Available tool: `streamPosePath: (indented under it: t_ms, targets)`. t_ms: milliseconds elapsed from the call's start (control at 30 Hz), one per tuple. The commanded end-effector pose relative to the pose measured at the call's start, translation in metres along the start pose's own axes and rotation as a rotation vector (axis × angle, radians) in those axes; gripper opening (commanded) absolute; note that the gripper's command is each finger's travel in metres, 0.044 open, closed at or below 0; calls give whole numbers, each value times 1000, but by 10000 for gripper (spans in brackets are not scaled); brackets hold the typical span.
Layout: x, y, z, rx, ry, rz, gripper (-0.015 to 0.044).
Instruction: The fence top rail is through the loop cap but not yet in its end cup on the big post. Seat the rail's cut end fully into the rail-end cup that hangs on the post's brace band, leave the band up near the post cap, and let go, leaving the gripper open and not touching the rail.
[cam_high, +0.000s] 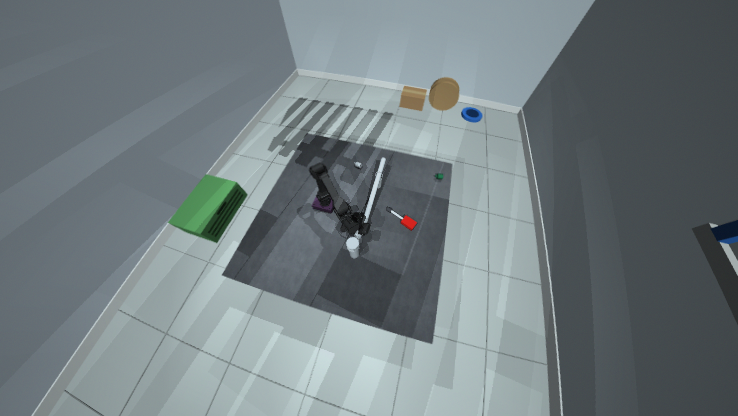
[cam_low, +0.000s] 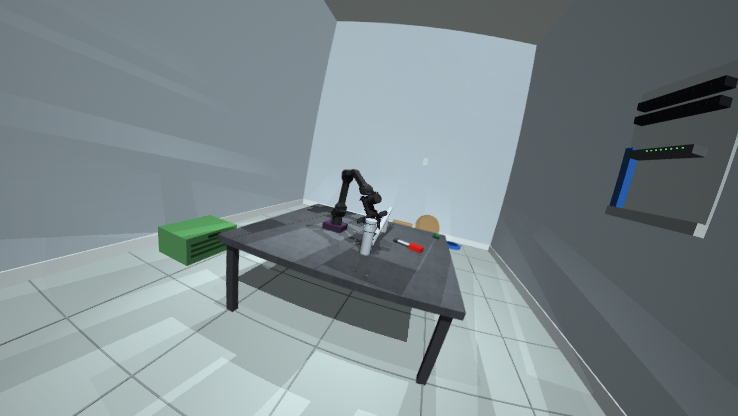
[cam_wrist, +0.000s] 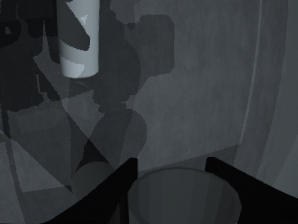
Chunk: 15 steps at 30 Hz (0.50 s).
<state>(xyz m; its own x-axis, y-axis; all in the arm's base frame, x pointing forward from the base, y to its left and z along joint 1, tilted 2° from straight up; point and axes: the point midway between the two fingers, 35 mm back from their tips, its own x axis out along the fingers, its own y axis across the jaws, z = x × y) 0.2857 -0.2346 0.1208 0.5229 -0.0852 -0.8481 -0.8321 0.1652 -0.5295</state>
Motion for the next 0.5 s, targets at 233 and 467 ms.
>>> streamPosePath:
  t_ms: [233, 467]
  targets:
    - [-3, 6, 0, -43, -23, 5, 0]
    - [-4, 9, -1, -75, -41, 6, 0]
